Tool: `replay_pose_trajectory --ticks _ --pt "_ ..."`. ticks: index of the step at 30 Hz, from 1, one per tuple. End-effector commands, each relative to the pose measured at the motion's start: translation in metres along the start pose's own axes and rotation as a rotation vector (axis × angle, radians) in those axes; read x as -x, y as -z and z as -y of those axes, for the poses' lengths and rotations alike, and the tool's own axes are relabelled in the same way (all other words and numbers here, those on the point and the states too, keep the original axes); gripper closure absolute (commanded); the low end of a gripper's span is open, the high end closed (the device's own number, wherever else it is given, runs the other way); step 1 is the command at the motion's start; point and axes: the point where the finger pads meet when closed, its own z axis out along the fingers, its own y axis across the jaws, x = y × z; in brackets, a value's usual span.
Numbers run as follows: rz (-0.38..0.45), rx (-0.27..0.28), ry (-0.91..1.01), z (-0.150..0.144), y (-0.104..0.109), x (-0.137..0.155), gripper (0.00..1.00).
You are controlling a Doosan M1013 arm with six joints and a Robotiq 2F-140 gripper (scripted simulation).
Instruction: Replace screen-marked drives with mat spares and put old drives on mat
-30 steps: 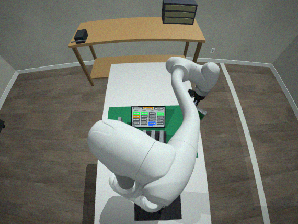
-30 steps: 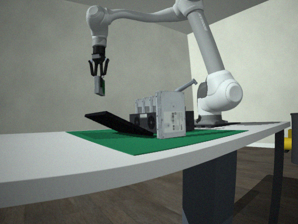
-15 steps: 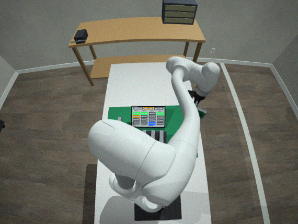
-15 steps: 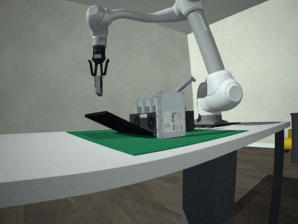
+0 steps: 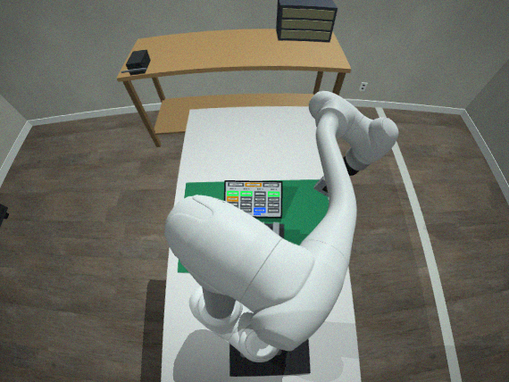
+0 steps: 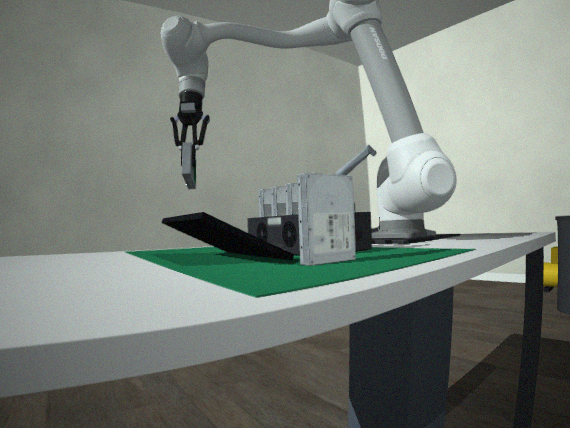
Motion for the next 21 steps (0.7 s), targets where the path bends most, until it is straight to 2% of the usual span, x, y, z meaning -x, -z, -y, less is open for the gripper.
replay_pose_trajectory --ticks 1,6,16,21 --pt "-0.104 -0.005 0.002 0.001 -0.0011 -0.0002 0.9" --pt "-0.178 -0.001 0.002 0.0002 0.0002 -0.0002 0.9" --pt "-0.198 -0.001 0.002 0.0001 0.0002 -0.0002 0.9" --pt "-0.267 -0.005 0.002 0.0009 -0.001 -0.0004 0.9"
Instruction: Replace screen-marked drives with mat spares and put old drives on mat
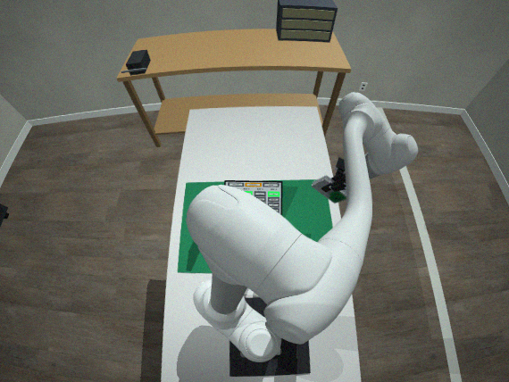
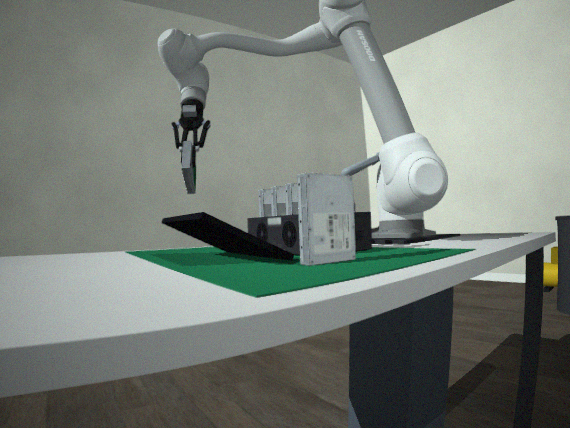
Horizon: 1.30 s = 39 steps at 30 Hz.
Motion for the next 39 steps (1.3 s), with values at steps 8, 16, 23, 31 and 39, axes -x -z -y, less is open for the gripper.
replay_pose_trajectory --ticks 8,16,23,31,39 --pt "-0.19 0.001 0.001 -0.0003 0.0008 -0.0005 0.9" --pt "-0.344 0.003 0.002 -0.0006 0.0013 -0.0004 0.9" --pt "-0.355 0.004 0.002 -0.0007 0.0016 -0.0004 0.9" --pt "-0.433 0.0 0.001 -0.0001 0.0003 -0.0008 0.9" --pt "-0.583 0.001 0.002 -0.0004 0.0009 -0.0007 0.9"
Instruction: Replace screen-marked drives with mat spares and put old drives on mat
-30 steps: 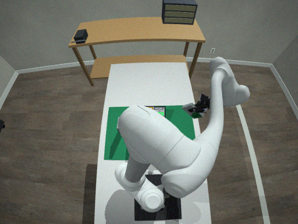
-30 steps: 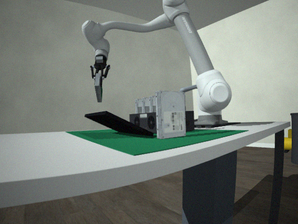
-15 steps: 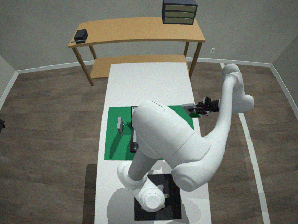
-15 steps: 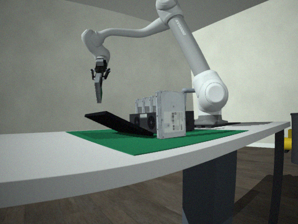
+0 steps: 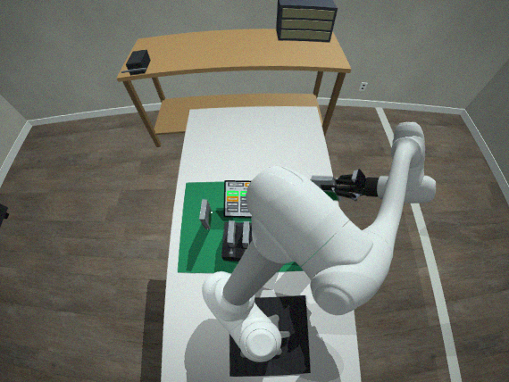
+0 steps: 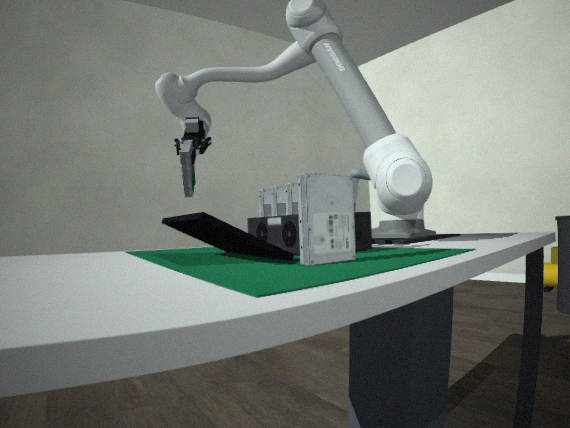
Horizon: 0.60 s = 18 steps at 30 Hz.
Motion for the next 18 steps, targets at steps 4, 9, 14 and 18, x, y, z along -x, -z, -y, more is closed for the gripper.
replay_pose_trajectory --ticks 4,9,14,18 --pt "-0.136 -0.004 0.001 0.0006 -0.0015 -0.0012 0.9" --pt "-0.197 -0.002 0.002 0.0002 -0.0003 -0.0012 0.9" --pt "-0.203 -0.001 0.002 0.0001 -0.0003 -0.0012 0.9" --pt "-0.212 -0.002 0.002 0.0002 -0.0005 -0.0013 0.9"
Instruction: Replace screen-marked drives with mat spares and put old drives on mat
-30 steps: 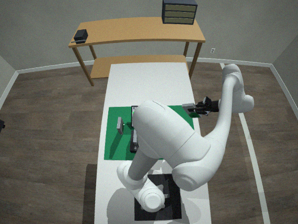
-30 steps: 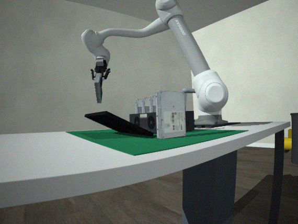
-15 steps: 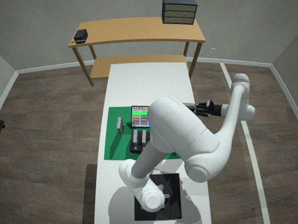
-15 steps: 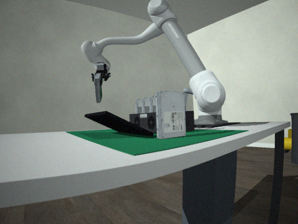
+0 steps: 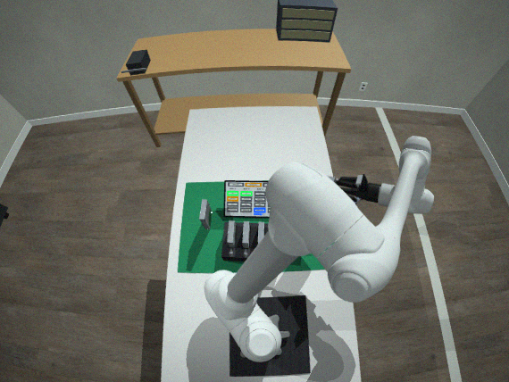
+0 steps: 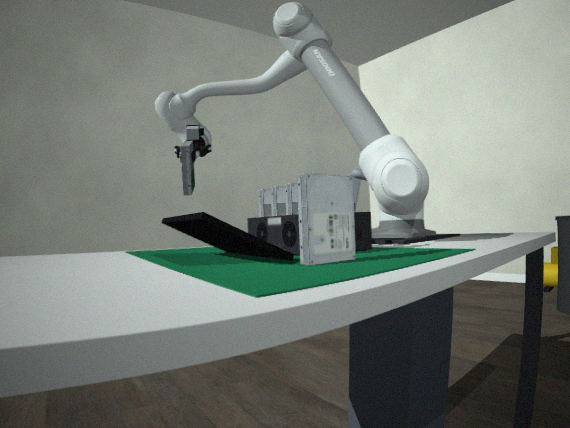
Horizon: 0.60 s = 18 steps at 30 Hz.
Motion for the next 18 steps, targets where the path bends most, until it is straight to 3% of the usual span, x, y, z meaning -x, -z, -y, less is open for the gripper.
replay_pose_trajectory --ticks 1,5,13,18 --pt "-0.016 0.0 0.001 0.0 -0.0001 -0.0007 0.9" --pt "-0.082 -0.002 0.0 0.0002 -0.0009 -0.0007 0.9" --pt "-0.288 -0.002 0.0 0.0001 -0.0008 -0.001 0.9" --pt "-0.347 -0.002 0.001 0.0 -0.0004 -0.001 0.9"
